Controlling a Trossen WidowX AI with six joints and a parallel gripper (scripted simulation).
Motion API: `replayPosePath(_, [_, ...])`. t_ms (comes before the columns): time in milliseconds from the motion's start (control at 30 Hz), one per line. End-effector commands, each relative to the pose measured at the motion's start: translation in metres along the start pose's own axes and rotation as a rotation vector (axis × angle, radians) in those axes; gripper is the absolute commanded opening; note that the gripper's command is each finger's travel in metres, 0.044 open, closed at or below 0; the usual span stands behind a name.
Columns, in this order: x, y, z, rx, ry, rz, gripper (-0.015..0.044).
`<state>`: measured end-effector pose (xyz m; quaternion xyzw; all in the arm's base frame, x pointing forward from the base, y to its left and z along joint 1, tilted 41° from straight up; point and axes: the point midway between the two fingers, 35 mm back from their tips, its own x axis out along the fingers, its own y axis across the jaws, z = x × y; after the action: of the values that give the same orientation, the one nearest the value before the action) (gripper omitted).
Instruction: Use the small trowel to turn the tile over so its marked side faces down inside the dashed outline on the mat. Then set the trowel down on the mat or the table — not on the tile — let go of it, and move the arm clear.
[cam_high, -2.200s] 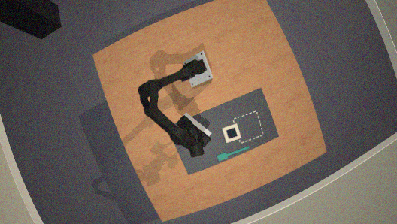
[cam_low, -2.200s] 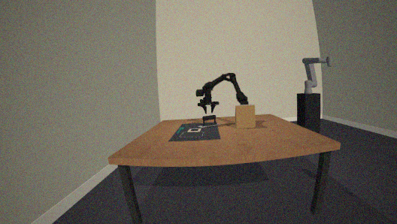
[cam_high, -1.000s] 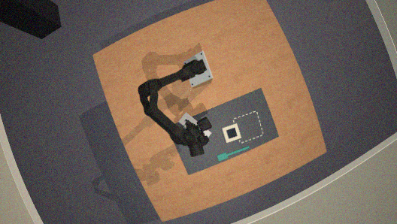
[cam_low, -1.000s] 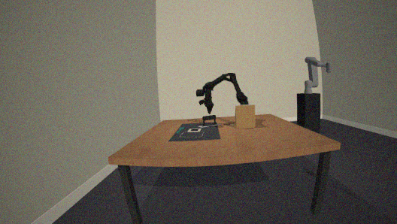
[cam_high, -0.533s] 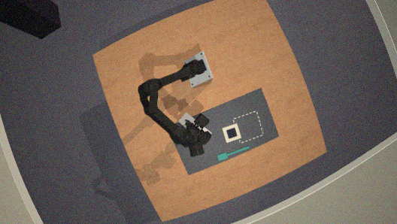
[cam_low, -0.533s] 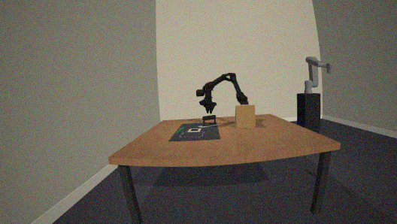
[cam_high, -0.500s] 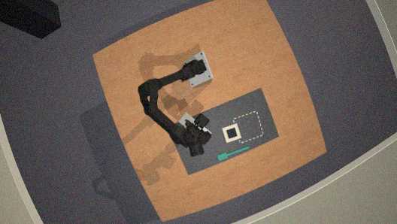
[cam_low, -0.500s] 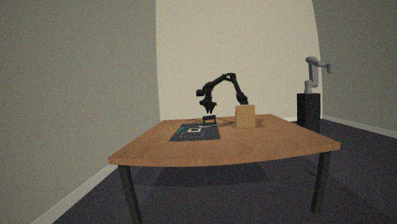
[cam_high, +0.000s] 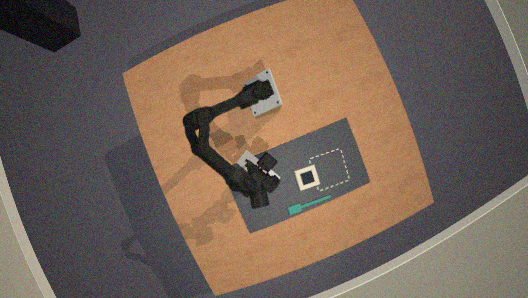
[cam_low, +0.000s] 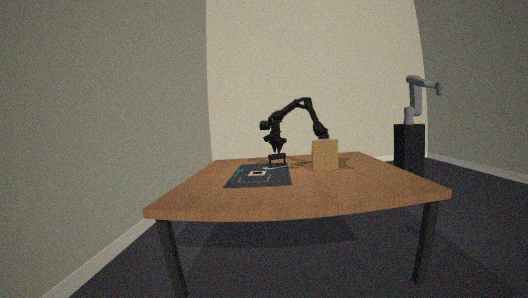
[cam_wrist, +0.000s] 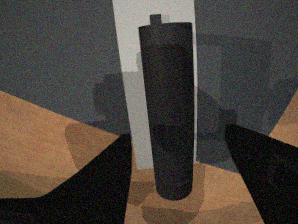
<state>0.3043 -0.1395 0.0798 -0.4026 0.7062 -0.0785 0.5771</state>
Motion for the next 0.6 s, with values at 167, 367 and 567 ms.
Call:
replayPosePath(167, [0.016, 0.002, 0.000, -0.007, 0.008, 0.007, 0.0270])
replayPosePath(367, [0.026, 0.002, -0.001, -0.009, 0.009, 0.007, 0.0270])
replayPosePath(567, [0.031, 0.002, -0.001, -0.010, 0.009, 0.006, 0.0244])
